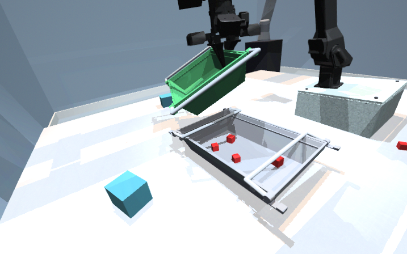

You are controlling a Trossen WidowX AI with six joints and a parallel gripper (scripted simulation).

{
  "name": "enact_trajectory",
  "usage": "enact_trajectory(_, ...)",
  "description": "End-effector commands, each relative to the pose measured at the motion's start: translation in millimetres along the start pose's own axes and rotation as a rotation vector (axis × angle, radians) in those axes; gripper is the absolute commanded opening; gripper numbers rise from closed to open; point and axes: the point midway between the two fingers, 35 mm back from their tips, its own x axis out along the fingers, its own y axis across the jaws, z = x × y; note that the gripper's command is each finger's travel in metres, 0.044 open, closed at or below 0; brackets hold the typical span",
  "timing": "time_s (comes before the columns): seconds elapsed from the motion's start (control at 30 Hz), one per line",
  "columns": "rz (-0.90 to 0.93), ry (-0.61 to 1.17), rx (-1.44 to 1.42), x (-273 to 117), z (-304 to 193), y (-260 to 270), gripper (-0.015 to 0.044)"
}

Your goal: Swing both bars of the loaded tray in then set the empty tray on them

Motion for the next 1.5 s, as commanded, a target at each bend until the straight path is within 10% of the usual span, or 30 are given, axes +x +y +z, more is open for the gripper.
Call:
enact_trajectory(0.0,-0.020,0.004,-0.034,-4.3,13.8,-4.0,0.0000)
enact_trajectory(1.47,-0.032,0.006,-0.433,-7.3,157.6,15.8,0.0000)
